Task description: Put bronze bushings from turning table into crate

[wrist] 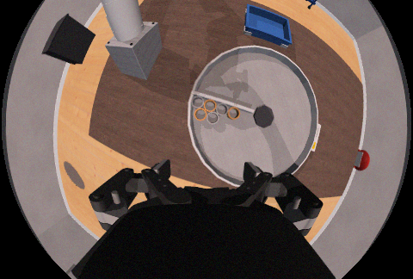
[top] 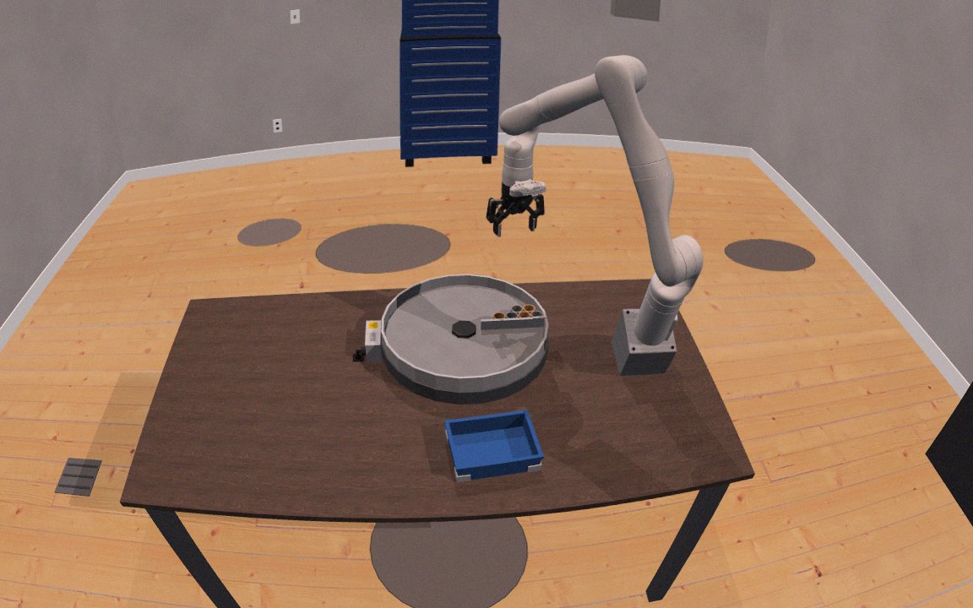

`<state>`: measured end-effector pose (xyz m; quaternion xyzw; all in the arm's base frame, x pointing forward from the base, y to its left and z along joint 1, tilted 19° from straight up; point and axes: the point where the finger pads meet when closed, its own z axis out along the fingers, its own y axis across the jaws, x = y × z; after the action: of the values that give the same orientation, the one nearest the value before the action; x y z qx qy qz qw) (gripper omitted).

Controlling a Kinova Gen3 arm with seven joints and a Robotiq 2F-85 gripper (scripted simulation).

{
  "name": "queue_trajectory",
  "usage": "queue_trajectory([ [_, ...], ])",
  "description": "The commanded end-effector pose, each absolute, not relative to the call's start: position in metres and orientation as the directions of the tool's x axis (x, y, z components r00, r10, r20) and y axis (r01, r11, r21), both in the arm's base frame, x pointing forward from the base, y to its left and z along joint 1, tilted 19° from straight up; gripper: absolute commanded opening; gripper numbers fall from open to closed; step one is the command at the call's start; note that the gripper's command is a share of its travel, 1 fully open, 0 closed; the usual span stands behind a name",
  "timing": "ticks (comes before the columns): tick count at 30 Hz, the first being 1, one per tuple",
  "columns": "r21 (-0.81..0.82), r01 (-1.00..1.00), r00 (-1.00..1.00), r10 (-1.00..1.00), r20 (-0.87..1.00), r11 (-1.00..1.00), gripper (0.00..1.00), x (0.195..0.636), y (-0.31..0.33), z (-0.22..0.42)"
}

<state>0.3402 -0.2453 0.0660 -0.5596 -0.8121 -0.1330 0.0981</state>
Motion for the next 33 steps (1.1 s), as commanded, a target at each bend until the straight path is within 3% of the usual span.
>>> queue_trajectory([
  [1, 0.107, 0.935, -0.354, 0.883, 0.307, 0.338, 1.00, 0.341, -0.241, 0.060],
  [22, 0.106, 0.936, -0.353, 0.883, 0.309, 0.337, 1.00, 0.341, -0.197, 0.004],
  [33, 0.106, 0.936, -0.353, 0.883, 0.309, 0.337, 1.00, 0.341, -0.197, 0.004],
])
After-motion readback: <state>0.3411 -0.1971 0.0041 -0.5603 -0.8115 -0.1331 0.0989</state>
